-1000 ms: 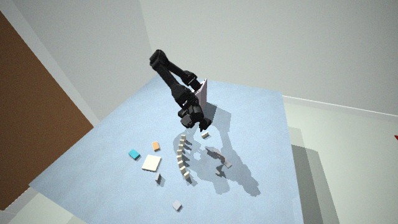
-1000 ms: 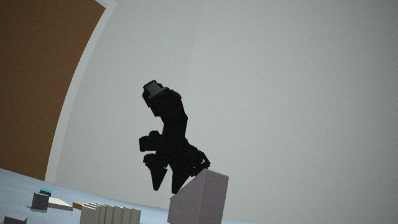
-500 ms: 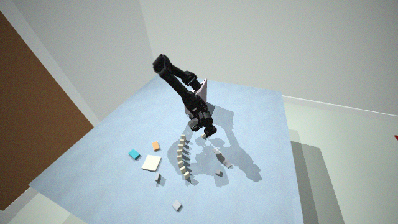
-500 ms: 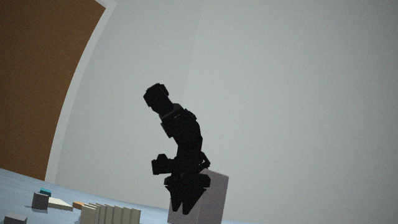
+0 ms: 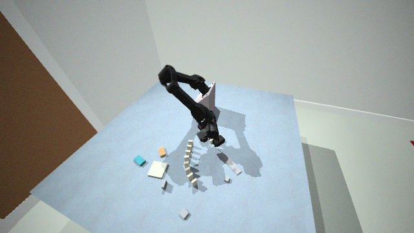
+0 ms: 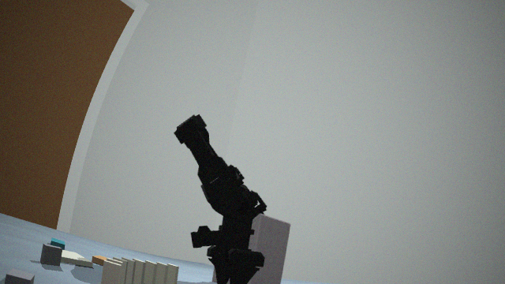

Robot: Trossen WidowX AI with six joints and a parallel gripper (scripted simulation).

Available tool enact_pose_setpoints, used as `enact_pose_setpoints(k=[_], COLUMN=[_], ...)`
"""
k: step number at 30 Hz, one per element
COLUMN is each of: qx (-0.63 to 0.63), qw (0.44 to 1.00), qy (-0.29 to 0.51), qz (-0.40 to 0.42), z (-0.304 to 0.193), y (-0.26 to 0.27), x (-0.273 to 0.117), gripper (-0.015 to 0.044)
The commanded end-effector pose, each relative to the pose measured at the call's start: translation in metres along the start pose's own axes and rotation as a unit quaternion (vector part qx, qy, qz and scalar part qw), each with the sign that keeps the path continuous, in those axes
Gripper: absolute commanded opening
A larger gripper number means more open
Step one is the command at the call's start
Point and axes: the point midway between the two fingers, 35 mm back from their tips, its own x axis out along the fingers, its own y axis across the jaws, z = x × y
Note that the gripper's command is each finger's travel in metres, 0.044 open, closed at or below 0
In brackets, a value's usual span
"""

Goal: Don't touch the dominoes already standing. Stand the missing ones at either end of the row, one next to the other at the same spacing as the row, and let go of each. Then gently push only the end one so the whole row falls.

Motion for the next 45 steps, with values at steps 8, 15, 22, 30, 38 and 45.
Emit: enact_pose_setpoints(k=[8, 15, 22, 30, 38, 45], qx=[-0.004, -0.004, -0.004, -0.004, -0.004, -0.039], qw=[1.0, 1.0, 1.0, 1.0, 1.0, 0.999], qy=[-0.001, -0.001, -0.001, -0.001, 0.001, 0.002], qz=[-0.004, -0.004, -0.004, -0.003, -0.001, 0.0], z=[-0.002, -0.002, -0.002, -0.003, -0.009, -0.013], y=[-0.002, -0.002, -0.002, -0.001, 0.003, 0.005], x=[0.007, 0.007, 0.007, -0.016, -0.142, -0.149], gripper=[0.0361, 0.0177, 0.0026, 0.0026, 0.0026, 0.0026])
